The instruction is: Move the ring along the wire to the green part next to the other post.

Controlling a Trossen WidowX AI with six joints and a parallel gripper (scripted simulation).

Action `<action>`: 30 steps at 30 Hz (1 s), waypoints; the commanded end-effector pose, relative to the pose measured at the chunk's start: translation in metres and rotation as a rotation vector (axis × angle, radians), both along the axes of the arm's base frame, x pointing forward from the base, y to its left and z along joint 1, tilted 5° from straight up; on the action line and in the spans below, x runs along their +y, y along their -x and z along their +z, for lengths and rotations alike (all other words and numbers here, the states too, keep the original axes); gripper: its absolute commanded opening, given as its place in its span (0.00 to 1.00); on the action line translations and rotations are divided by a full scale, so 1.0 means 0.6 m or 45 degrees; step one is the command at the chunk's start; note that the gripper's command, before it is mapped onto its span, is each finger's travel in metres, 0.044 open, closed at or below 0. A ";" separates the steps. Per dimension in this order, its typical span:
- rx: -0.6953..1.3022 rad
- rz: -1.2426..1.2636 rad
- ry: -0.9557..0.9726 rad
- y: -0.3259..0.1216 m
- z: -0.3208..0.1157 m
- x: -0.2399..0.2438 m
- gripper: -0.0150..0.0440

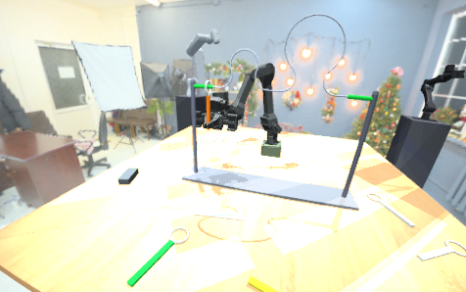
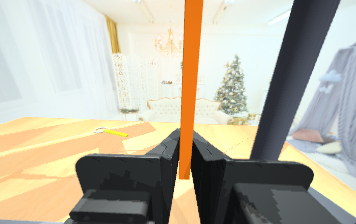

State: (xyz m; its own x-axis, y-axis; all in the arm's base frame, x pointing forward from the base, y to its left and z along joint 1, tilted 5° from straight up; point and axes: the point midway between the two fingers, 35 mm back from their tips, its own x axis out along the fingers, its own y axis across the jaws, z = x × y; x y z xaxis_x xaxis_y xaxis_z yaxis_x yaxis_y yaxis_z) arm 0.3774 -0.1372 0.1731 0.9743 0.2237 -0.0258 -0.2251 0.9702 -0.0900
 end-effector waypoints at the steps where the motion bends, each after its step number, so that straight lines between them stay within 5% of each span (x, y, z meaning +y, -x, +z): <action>1: -0.006 -0.007 0.004 -0.002 0.008 -0.002 0.00; 30: -0.006 -0.007 0.003 0.000 0.007 0.005 0.00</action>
